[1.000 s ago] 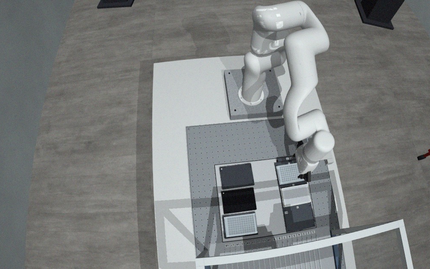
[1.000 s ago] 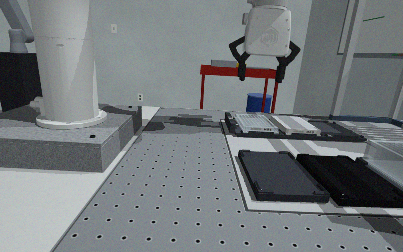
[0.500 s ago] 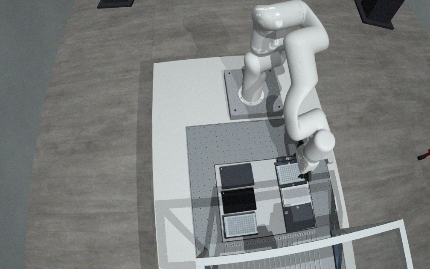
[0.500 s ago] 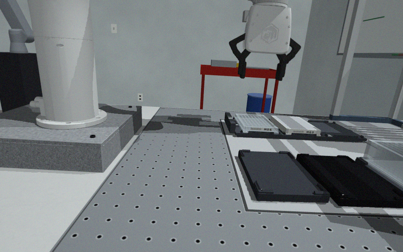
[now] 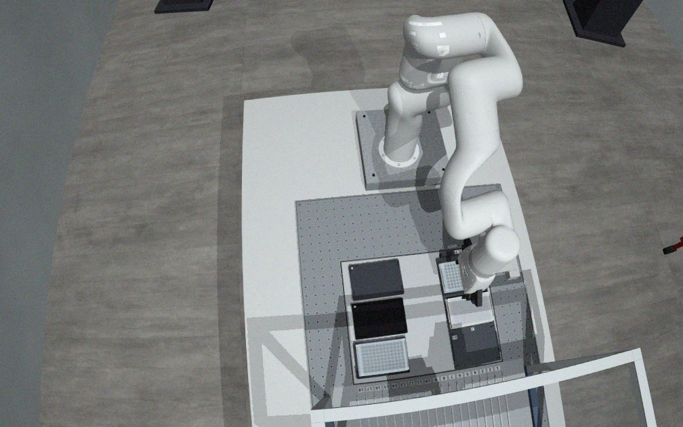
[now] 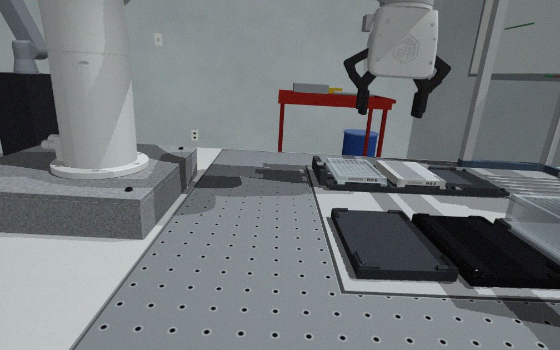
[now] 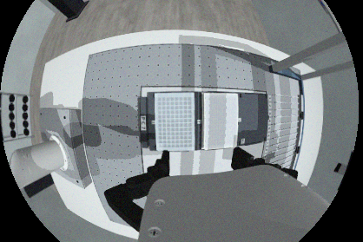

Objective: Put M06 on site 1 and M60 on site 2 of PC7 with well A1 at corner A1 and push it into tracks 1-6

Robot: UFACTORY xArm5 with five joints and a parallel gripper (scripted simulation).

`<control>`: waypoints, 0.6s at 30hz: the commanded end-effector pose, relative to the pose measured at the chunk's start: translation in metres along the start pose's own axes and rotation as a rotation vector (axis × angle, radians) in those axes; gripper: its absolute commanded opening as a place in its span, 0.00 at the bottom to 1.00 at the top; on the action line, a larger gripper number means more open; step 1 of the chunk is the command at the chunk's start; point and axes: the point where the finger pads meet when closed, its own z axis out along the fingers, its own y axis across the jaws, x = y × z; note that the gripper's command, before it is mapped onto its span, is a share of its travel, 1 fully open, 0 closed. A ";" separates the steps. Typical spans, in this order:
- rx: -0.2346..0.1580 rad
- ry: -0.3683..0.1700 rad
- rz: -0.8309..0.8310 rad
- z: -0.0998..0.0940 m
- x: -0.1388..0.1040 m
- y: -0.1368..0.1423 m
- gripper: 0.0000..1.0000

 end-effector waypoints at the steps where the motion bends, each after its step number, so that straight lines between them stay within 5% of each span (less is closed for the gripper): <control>1: -0.002 0.000 -0.001 0.000 -0.011 0.015 1.00; 18: -0.004 0.000 -0.001 0.005 -0.056 0.063 1.00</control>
